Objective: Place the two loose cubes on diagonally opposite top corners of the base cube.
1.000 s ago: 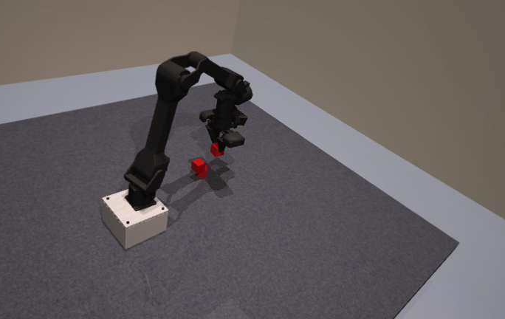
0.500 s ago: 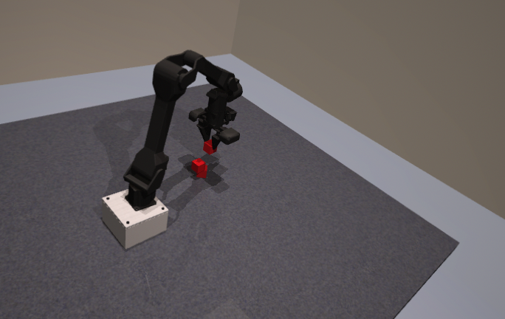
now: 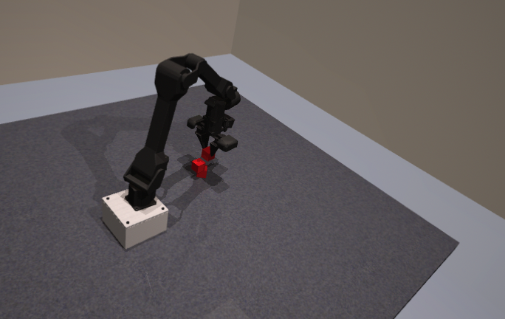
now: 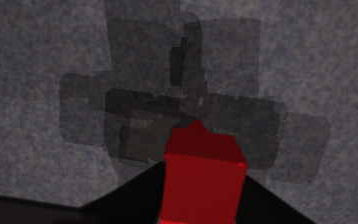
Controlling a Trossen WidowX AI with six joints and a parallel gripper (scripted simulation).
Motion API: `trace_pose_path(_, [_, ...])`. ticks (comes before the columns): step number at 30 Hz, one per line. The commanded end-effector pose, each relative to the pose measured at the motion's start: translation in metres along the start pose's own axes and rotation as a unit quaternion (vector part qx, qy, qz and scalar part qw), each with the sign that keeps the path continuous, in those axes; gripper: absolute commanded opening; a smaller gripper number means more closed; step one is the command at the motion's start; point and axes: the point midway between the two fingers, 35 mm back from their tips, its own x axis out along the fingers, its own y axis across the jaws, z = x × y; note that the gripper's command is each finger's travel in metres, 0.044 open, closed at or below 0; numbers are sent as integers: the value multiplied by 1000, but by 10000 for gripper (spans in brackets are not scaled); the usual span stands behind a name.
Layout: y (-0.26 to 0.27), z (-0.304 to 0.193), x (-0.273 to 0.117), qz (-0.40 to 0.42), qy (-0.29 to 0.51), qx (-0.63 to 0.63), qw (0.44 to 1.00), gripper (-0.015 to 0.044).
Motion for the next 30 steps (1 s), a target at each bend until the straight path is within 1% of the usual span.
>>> trace_pose_path(1, [-1, -2, 2, -2, 2, -4, 1000, 105])
trace_pose_path(13, [0, 0, 31, -2, 2, -2, 1000, 105])
trace_pose_path(30, [0, 0, 33, -2, 2, -1, 1000, 105])
